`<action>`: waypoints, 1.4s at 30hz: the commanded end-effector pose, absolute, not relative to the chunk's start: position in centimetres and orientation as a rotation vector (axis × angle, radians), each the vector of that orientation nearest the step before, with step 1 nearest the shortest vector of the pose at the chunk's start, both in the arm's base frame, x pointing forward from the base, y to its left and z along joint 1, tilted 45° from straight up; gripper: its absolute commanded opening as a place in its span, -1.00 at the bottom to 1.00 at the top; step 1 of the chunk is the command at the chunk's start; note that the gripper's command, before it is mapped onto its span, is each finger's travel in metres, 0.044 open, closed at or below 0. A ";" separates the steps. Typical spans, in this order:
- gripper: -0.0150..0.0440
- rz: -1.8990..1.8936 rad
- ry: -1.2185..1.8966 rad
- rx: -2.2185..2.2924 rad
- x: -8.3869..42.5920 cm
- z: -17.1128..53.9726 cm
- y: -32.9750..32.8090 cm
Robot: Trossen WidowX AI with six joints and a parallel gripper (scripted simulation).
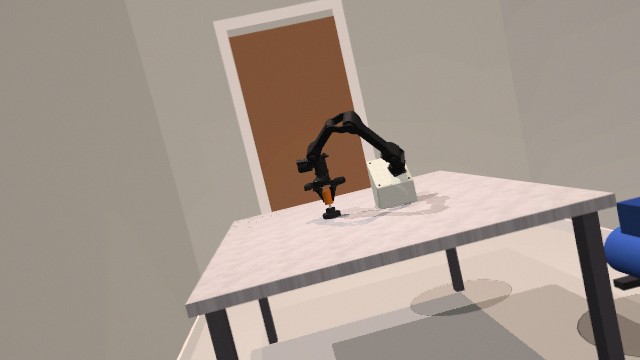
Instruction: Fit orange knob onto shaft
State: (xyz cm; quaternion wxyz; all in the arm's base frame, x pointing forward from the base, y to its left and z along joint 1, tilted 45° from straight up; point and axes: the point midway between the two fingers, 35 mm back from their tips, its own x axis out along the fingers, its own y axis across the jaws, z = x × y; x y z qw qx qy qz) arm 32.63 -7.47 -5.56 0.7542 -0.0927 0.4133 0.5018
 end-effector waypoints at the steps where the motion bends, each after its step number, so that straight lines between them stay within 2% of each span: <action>1: -0.49 1.096 0.892 -0.215 32.7 -5.7 -7.7; 42: -0.49 1.190 0.777 -0.388 32.9 -5.9 -7.5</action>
